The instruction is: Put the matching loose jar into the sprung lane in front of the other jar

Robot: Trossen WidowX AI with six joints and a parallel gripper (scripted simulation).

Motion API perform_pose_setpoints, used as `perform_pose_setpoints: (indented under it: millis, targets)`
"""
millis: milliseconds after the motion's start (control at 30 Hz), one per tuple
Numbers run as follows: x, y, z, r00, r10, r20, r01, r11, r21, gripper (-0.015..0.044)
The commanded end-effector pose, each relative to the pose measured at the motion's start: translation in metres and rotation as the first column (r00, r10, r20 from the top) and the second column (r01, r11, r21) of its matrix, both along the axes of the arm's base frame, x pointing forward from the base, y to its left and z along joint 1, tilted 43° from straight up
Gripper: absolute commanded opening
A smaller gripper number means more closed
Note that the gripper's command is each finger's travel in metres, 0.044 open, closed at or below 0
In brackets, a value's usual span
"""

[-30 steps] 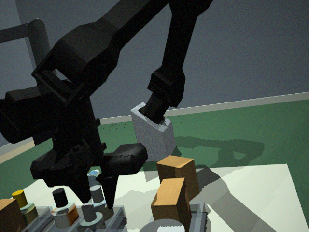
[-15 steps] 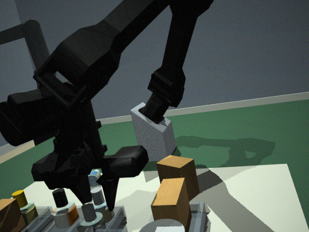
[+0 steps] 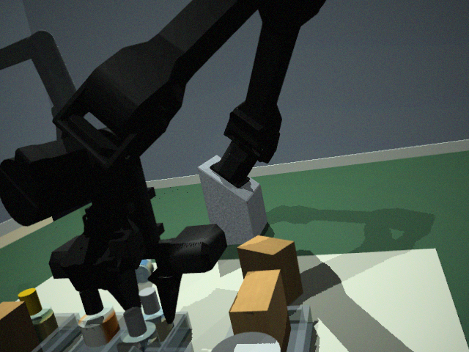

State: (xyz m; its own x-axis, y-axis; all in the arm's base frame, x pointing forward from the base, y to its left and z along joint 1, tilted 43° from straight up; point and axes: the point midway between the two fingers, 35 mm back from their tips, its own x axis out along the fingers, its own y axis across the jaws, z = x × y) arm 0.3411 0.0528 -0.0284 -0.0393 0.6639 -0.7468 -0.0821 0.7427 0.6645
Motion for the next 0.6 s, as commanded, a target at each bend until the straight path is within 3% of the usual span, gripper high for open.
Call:
perform_pose_setpoints:
  millis: [0, 567]
  targets:
    - [0.0035, 0.0043, 0.0005, 1.0, 0.001, 0.018, -0.001, 1.0, 0.012, 0.0]
    - [0.0014, 0.0044, 0.0001, 1.0, 0.001, 0.018, -0.001, 1.0, 0.012, 0.0]
